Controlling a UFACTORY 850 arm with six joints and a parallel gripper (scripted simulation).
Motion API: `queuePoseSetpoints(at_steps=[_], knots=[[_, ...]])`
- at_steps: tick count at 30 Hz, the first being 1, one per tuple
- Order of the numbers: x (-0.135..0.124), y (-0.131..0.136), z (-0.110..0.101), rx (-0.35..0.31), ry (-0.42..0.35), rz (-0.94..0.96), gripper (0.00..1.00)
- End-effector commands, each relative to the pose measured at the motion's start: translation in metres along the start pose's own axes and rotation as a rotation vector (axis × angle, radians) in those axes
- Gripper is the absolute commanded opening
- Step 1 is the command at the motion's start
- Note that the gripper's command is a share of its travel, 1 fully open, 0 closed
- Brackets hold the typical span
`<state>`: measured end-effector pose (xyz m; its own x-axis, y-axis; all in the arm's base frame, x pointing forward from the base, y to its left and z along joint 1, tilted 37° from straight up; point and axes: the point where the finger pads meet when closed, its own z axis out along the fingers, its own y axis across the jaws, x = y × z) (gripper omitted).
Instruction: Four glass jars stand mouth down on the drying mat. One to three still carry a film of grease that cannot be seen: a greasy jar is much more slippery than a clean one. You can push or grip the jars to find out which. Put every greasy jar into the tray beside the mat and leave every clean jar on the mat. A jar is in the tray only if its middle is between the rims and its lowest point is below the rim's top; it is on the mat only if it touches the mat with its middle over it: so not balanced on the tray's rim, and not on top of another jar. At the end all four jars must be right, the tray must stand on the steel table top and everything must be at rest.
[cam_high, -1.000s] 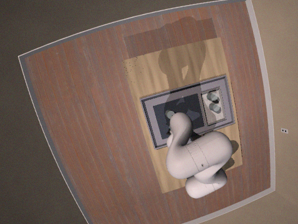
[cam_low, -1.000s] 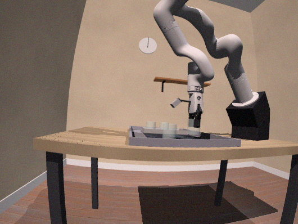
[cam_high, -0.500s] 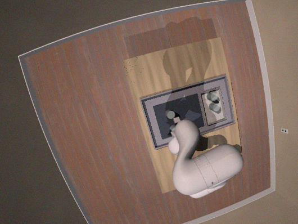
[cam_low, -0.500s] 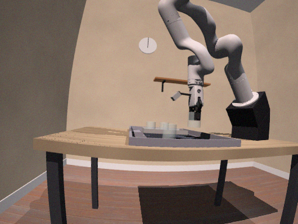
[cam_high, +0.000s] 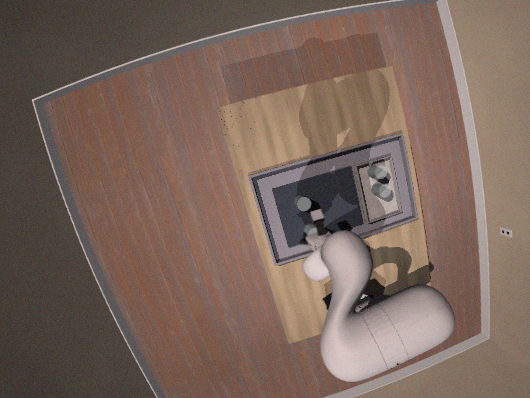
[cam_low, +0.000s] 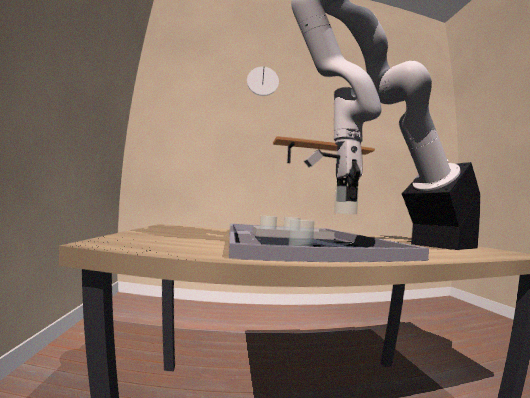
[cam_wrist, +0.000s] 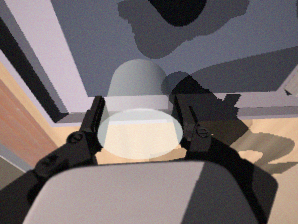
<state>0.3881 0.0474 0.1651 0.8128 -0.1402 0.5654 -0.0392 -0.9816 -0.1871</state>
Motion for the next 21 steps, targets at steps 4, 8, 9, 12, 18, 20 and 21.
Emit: queuePoseSetpoints(at_steps=[4,8,9,12,18,20,21], knots=[[0.000,0.000,-0.018,0.001,0.000,0.000,0.00],[0.000,0.000,-0.028,0.001,0.000,0.000,0.00],[0.000,0.000,-0.031,0.001,0.000,0.000,0.00],[0.000,0.000,-0.034,0.001,0.000,0.000,0.00],[-0.001,0.016,-0.036,0.001,0.000,0.000,0.00],[-0.001,0.023,-0.036,0.001,0.000,0.000,0.00],[-0.001,0.026,-0.036,0.001,0.000,0.000,0.00]])
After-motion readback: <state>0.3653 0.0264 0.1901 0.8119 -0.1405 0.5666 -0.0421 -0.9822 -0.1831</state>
